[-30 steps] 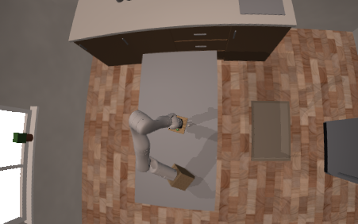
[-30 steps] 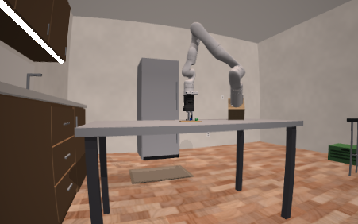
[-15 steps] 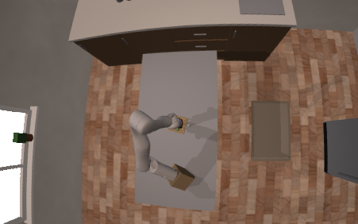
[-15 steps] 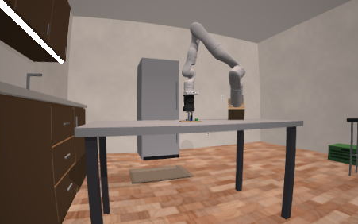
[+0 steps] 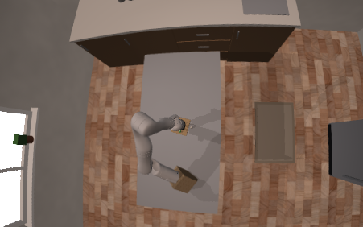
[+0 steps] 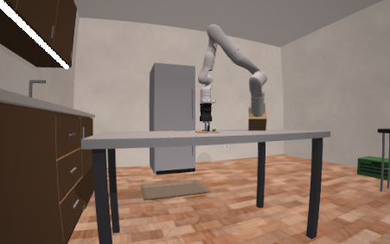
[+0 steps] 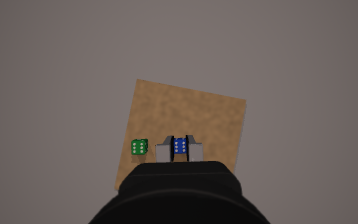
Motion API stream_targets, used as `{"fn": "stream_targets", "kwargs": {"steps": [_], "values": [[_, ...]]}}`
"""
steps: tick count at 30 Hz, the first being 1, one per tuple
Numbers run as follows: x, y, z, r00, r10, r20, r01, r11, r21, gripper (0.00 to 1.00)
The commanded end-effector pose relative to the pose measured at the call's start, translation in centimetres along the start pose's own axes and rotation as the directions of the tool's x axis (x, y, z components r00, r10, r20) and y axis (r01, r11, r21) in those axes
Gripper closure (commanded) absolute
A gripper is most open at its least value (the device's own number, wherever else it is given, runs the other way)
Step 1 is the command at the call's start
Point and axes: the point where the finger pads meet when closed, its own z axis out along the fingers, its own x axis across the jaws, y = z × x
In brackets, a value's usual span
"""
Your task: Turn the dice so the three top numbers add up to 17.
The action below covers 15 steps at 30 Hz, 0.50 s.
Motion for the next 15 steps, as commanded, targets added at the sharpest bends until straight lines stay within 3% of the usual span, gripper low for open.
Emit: {"fn": "stream_targets", "kwargs": {"steps": [1,13,15], "values": [[0.03,0.04,-0.04,1.0,0.0,-0.001,0.0,1.0,-0.001,0.66],[0.03,0.04,-0.04,1.0,0.0,-0.001,0.0,1.0,-0.001,0.66],[0.03,0.04,-0.04,1.0,0.0,-0.001,0.0,1.0,-0.001,0.6]]}}
